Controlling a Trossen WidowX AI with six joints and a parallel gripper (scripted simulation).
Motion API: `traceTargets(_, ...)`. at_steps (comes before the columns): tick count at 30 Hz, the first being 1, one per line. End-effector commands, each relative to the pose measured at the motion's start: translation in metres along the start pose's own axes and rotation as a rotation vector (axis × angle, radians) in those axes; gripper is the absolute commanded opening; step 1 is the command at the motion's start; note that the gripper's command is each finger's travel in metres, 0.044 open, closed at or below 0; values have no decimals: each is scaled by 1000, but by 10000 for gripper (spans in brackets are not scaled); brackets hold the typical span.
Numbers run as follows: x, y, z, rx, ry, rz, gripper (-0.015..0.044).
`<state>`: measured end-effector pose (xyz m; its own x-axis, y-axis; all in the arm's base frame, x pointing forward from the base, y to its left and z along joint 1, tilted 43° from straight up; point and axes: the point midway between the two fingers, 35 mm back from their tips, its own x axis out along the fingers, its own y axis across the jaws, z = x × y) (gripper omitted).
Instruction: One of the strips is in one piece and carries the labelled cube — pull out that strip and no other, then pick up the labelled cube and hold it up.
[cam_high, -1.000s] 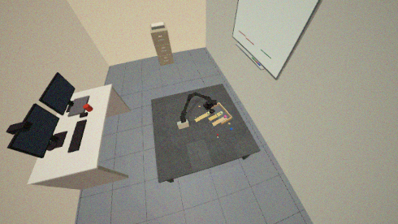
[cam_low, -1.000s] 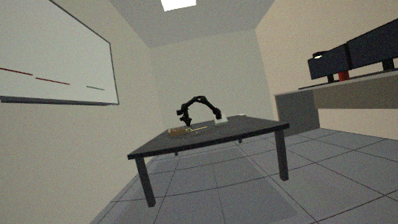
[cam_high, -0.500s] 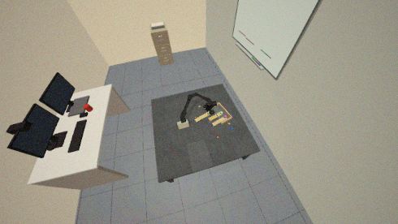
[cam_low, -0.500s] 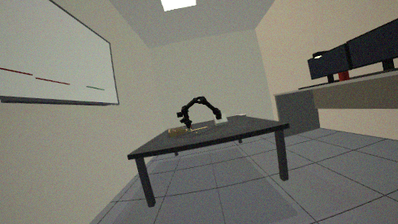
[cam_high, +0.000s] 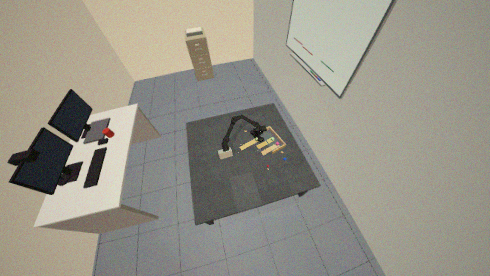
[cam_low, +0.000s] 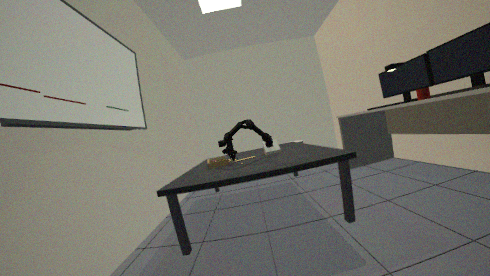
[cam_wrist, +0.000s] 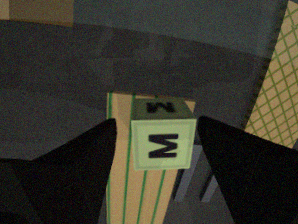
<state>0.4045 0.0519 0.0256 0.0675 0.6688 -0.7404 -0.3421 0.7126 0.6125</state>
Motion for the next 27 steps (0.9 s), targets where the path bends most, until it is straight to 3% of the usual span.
traceTargets(1,0,0,0,0,0,0,224)
traceTargets(4,0,0,0,0,0,0,145)
traceTargets(11,0,0,0,0,0,0,98)
traceTargets(15,-2,0,-3,0,0,0,0)
traceTargets(27,-40,10,-56,9,4,2,0)
